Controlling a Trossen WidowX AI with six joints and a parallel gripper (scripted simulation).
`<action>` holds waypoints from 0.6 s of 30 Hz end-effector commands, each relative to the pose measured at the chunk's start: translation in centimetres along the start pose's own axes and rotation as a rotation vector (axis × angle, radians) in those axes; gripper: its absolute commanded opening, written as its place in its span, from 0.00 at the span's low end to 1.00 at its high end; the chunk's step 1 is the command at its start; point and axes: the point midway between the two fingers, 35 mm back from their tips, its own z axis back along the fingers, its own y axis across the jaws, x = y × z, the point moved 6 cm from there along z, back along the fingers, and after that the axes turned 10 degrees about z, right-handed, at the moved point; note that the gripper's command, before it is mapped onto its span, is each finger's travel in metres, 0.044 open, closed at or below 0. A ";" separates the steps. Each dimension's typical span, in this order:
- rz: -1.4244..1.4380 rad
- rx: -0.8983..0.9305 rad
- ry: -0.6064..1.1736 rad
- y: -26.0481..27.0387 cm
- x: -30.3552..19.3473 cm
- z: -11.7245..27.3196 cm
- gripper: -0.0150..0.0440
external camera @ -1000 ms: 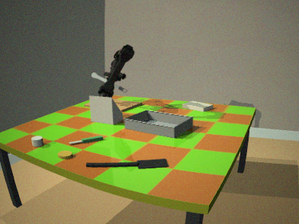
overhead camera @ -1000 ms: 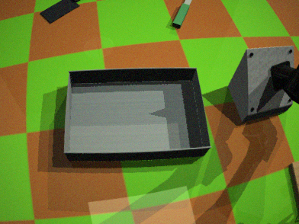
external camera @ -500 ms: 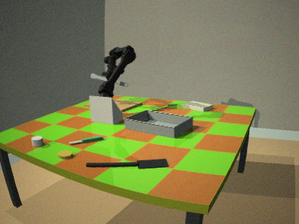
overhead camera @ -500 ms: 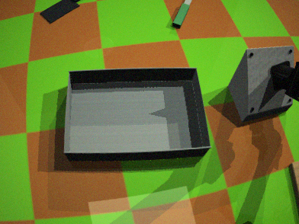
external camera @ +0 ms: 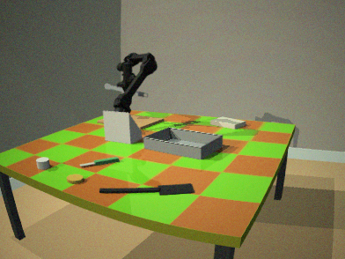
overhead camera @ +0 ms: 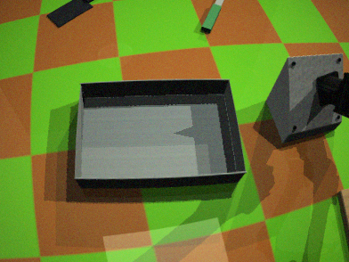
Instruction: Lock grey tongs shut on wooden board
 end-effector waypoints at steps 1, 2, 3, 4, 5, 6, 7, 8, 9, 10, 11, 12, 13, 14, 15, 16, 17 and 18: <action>-0.007 0.007 -0.002 0.1 0.0 -0.1 0.00; -0.007 0.006 -0.002 0.1 0.0 -0.2 0.00; -0.007 0.005 -0.002 0.1 -0.1 -0.4 0.00; -0.007 0.005 -0.002 0.2 -0.1 -0.5 0.00; -0.007 0.004 -0.002 0.2 -0.2 -0.7 0.00; -0.008 0.003 -0.002 0.2 -0.2 -0.8 0.00; -0.008 0.003 -0.002 0.2 -0.2 -1.0 0.00; -0.008 0.002 -0.002 0.2 -0.3 -1.1 0.00; -0.008 0.001 -0.002 0.2 -0.3 -1.3 0.00; -0.009 0.001 -0.002 0.2 -0.3 -1.4 0.00; -0.009 0.000 -0.002 0.2 -0.4 -1.6 0.00; -0.009 0.000 -0.002 0.2 -0.4 -1.7 0.00; -0.009 -0.001 -0.002 0.2 -0.4 -1.9 0.00; -0.009 -0.001 -0.002 0.2 -0.4 -2.0 0.00; -0.009 -0.002 -0.002 0.2 -0.5 -2.2 0.00; -0.010 -0.002 -0.001 0.3 -0.5 -2.4 0.00; -0.010 -0.002 -0.001 0.3 -0.5 -2.5 0.00; -0.010 -0.003 -0.001 0.3 -0.5 -2.7 0.00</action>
